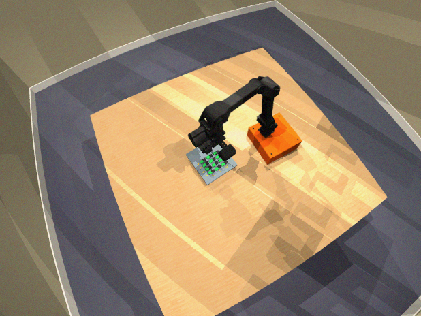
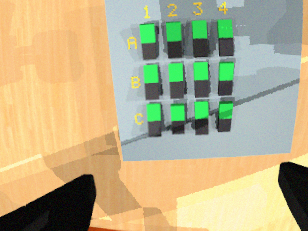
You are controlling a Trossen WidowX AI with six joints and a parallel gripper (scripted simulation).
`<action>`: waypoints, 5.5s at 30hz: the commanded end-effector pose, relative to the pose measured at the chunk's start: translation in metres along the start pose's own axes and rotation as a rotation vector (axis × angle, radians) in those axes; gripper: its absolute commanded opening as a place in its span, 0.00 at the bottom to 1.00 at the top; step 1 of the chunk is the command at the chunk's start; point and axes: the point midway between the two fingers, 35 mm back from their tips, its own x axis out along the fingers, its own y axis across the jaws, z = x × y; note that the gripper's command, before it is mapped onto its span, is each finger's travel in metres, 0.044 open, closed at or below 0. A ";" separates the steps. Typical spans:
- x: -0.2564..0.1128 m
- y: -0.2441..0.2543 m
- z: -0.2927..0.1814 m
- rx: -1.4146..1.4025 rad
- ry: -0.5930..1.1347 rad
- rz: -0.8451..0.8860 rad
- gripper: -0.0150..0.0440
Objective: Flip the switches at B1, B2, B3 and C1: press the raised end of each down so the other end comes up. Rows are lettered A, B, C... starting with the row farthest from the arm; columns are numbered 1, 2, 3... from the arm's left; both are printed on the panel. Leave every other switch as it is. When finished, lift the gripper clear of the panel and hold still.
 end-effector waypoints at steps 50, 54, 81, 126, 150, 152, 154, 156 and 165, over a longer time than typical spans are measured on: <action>0.145 0.022 0.009 0.006 -0.093 -0.028 0.25; 0.145 0.022 0.009 0.006 -0.093 -0.028 0.25; 0.146 0.022 0.009 0.006 -0.093 -0.028 0.25; 0.152 0.022 0.010 0.006 -0.093 -0.028 0.25; 0.120 -0.002 0.007 0.006 -0.093 -0.030 0.25; 0.120 -0.002 0.007 0.006 -0.093 -0.030 0.25; 0.120 -0.002 0.007 0.006 -0.093 -0.030 0.25; 0.125 -0.002 0.008 0.006 -0.093 -0.030 0.25; 0.134 -0.003 0.008 0.006 -0.093 -0.030 0.25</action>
